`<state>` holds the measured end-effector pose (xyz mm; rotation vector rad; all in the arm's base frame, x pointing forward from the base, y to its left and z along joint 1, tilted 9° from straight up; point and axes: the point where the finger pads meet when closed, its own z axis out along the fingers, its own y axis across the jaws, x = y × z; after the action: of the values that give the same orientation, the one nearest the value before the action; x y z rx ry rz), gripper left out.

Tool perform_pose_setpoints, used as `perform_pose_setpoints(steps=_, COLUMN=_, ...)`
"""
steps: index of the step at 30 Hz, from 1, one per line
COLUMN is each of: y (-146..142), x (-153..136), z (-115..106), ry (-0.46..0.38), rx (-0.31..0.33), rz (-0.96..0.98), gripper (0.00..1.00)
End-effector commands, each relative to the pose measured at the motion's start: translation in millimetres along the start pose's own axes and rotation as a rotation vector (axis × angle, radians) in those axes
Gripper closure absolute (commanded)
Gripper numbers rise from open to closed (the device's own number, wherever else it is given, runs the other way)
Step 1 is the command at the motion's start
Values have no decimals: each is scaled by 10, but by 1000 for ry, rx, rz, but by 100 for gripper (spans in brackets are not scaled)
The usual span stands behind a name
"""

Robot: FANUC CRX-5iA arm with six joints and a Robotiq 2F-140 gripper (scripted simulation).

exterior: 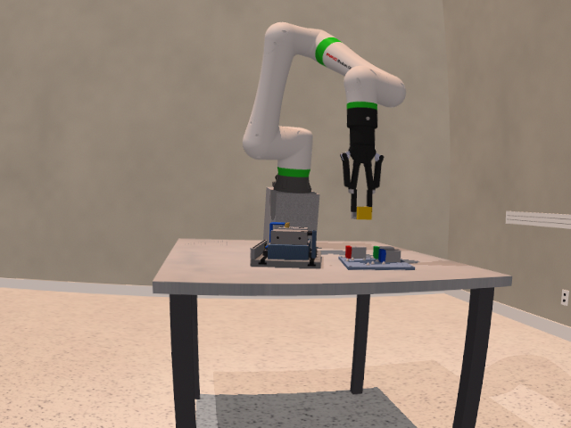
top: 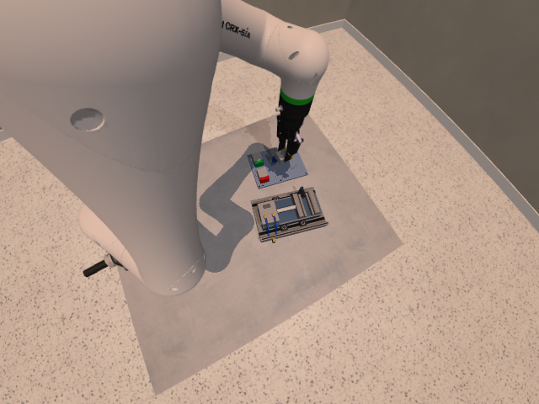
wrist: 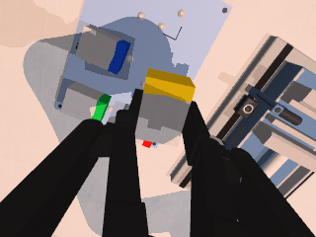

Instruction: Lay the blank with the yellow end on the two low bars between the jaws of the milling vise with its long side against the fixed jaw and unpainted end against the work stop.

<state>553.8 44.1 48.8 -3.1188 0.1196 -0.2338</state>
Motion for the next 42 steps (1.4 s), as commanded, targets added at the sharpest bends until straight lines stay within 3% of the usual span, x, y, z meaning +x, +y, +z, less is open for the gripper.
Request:
perform_pose_setpoints(steps=1, y=-1, x=7, z=-9, ry=3, rx=-2, rz=68, gripper=90)
perform_pose_setpoints(steps=42, y=-1, x=8, z=-9, ry=3, rx=0, rz=531, gripper=90)
